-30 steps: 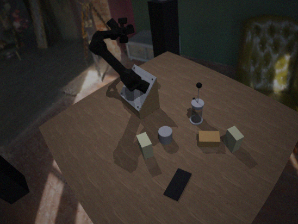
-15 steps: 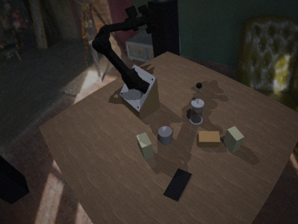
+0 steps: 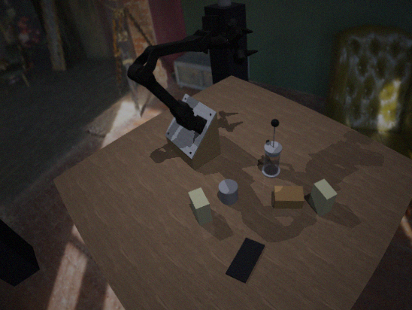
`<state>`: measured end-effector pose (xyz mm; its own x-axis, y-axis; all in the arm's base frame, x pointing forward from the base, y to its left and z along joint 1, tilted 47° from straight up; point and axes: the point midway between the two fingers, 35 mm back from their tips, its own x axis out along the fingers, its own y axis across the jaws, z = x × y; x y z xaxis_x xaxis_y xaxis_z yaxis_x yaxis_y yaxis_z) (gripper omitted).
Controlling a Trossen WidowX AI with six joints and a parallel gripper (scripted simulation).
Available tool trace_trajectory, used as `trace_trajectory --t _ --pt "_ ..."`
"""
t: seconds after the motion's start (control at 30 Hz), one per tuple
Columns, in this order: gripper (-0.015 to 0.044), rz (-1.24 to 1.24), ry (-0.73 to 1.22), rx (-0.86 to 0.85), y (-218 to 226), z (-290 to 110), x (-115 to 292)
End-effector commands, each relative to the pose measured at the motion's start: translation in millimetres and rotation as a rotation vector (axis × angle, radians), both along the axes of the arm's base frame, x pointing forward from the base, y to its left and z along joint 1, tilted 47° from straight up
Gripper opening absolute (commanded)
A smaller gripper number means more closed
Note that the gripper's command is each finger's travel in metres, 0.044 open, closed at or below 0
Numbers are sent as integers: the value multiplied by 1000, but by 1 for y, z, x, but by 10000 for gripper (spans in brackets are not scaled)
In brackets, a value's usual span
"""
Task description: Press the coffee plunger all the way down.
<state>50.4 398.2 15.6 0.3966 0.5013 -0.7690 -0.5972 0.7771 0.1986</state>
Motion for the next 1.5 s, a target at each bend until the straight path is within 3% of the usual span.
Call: trace_trajectory --t 0.0,0.2,0.43,0.77,1.47 --pt "440 -26 -168 -142 -38 4 61" --pt "440 -62 -361 -409 -107 14 136" --pt "440 -79 -468 -753 -195 25 189" --pt "440 -85 -473 -764 -239 -16 190" --pt "440 -89 -474 -764 -242 -31 209"
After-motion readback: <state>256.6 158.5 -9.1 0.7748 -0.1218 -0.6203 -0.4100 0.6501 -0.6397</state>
